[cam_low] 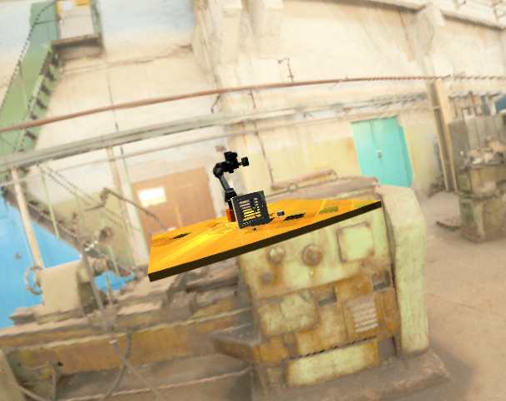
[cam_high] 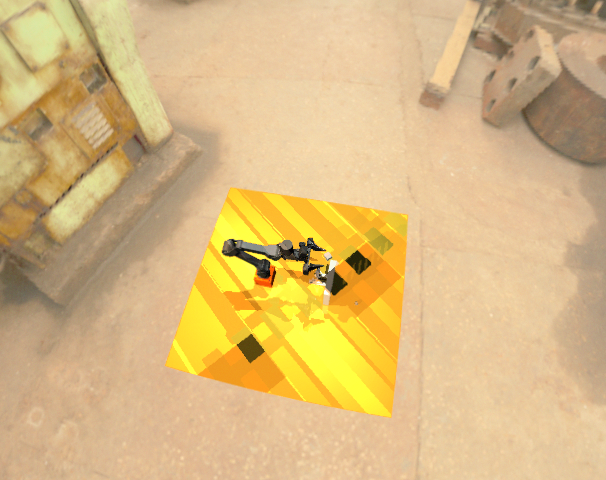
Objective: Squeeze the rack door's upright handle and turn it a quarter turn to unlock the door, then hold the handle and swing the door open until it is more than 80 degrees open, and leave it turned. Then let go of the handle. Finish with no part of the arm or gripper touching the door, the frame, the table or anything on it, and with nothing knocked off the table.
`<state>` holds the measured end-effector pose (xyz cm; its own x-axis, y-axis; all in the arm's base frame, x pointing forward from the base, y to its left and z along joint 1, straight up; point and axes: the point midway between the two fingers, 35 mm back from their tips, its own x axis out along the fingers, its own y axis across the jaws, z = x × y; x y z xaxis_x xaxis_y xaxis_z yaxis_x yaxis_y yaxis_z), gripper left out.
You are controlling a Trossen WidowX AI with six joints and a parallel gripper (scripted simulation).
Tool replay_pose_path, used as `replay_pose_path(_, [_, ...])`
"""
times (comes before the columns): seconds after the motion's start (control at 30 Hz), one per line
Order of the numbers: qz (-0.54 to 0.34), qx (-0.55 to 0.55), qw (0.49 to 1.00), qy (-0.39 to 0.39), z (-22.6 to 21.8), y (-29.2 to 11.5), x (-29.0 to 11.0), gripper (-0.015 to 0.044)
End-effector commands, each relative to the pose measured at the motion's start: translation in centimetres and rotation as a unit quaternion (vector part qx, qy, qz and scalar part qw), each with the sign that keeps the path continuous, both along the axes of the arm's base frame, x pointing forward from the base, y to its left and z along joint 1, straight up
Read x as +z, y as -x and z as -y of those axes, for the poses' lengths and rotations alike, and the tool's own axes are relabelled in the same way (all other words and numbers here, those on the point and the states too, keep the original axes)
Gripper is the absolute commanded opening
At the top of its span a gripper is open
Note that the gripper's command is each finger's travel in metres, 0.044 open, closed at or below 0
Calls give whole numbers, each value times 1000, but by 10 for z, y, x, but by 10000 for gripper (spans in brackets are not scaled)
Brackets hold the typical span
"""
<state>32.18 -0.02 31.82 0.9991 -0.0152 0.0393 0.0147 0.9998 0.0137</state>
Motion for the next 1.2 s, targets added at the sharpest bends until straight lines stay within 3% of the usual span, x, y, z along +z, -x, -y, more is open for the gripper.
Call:
replay_pose_path(0.0, [-3,0,1000,0,0,-1,-1,374])
replay_pose_path(0.13, [-53,4,999,-5,-3,-12,-13,291])
replay_pose_path(0.63, [-279,14,960,-23,-15,-41,-73,291])
replay_pose_path(1.17, [-503,9,863,-33,-26,-35,-130,291])
